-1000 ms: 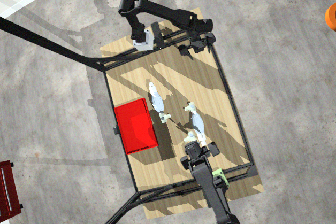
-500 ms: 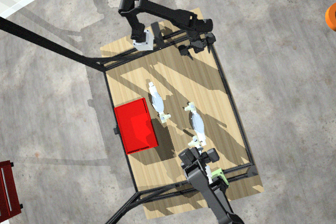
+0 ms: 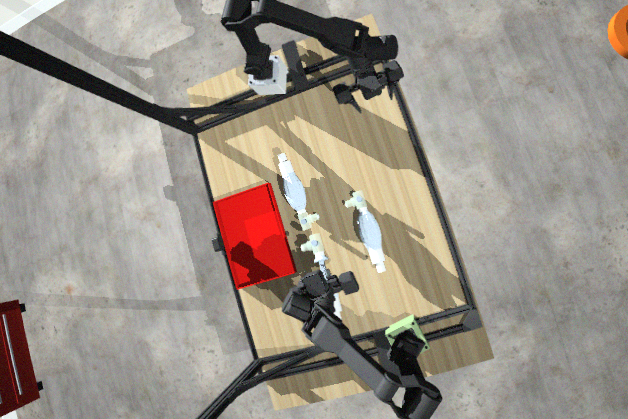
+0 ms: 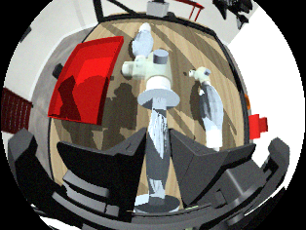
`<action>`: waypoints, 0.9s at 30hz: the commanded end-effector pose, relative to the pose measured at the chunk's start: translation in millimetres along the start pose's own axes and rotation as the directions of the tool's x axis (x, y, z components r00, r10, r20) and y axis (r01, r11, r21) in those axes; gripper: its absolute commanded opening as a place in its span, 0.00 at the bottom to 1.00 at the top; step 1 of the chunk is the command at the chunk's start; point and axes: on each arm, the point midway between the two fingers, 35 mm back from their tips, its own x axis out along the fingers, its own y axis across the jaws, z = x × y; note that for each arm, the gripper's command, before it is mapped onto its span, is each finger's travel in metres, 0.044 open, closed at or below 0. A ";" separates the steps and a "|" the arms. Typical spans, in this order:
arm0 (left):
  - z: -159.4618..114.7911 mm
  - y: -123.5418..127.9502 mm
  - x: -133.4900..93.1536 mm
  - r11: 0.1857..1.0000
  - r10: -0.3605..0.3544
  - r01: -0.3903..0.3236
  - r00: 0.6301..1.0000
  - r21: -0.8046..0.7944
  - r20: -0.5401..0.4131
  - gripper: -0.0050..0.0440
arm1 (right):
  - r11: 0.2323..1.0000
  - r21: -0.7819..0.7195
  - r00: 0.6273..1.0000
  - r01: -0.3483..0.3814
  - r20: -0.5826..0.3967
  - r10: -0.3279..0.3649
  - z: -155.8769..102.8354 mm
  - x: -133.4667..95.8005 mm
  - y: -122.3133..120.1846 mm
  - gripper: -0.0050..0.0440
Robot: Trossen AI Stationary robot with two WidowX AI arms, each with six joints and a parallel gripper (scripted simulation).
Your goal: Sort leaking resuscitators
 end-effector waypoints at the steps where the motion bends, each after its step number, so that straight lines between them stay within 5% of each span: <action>1: -0.1 -0.4 0.0 1.000 0.000 0.000 1.000 0.000 0.000 1.00 | 0.999 0.035 0.998 -0.034 0.058 0.032 37.4 18.8 58.9 0.10; 14: -0.1 -0.4 0.0 1.000 0.000 0.000 1.000 0.000 0.000 1.00 | 0.999 0.035 0.998 -0.034 0.058 0.032 106.9 72.5 186.8 0.10; 27: -0.2 -0.3 0.0 1.000 0.000 0.000 1.000 0.000 0.000 1.00 | 0.999 0.035 0.998 -0.034 0.058 0.032 129.3 108.4 245.2 0.10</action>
